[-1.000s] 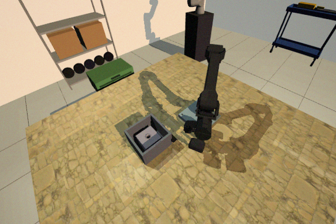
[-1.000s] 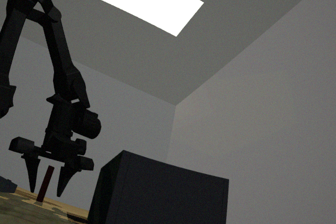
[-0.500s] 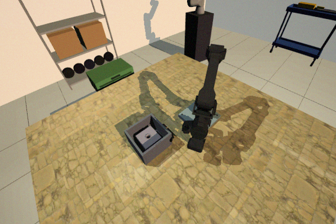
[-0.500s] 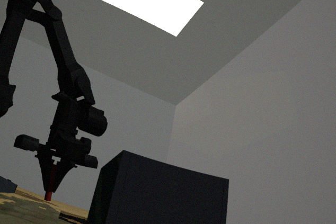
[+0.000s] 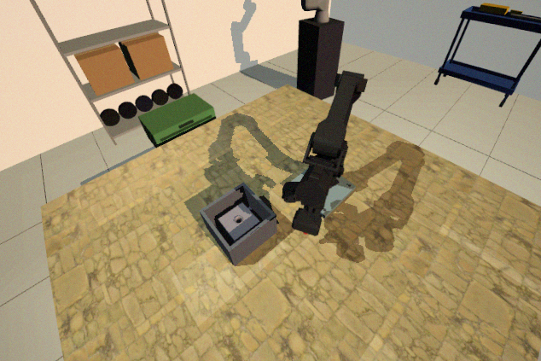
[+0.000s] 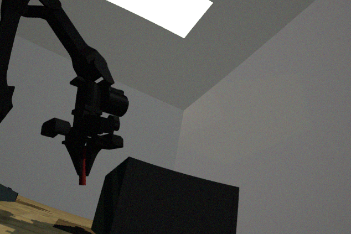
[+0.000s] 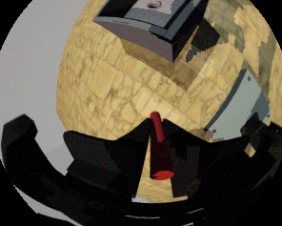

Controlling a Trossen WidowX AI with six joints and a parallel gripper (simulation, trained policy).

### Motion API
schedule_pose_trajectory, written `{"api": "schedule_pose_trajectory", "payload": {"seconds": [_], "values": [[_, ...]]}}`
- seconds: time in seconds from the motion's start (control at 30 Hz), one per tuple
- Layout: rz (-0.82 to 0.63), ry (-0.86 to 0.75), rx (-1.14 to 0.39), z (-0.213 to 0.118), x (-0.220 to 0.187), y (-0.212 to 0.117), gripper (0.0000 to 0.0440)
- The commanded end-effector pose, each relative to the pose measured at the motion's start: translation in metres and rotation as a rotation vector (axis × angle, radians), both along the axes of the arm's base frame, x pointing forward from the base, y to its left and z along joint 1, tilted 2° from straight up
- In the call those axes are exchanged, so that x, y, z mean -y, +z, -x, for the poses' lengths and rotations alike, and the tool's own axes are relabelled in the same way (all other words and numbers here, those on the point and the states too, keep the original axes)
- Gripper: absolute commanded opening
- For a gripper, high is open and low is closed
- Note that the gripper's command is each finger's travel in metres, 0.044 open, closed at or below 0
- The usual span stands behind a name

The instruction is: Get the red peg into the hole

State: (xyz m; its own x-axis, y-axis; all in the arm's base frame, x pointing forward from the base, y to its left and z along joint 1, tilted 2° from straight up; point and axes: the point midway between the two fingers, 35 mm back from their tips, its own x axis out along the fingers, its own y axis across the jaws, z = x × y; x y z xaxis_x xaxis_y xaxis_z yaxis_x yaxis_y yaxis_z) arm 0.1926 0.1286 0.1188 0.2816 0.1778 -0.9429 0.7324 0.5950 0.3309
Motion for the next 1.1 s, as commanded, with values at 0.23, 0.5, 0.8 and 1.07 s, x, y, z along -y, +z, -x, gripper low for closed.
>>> {"api": "schedule_pose_trajectory", "payload": {"seconds": [0.23, 0.5, 0.8, 1.07], "values": [[0.055, -0.048, 0.086, -0.038, 0.031, 0.029, 0.0], [0.086, -0.103, 0.114, -0.063, 0.055, 0.034, 0.0], [0.114, -0.16, 0.125, -0.084, 0.08, 0.032, 0.0], [0.129, -0.208, 0.125, -0.102, 0.1, 0.026, 0.0001]]}}
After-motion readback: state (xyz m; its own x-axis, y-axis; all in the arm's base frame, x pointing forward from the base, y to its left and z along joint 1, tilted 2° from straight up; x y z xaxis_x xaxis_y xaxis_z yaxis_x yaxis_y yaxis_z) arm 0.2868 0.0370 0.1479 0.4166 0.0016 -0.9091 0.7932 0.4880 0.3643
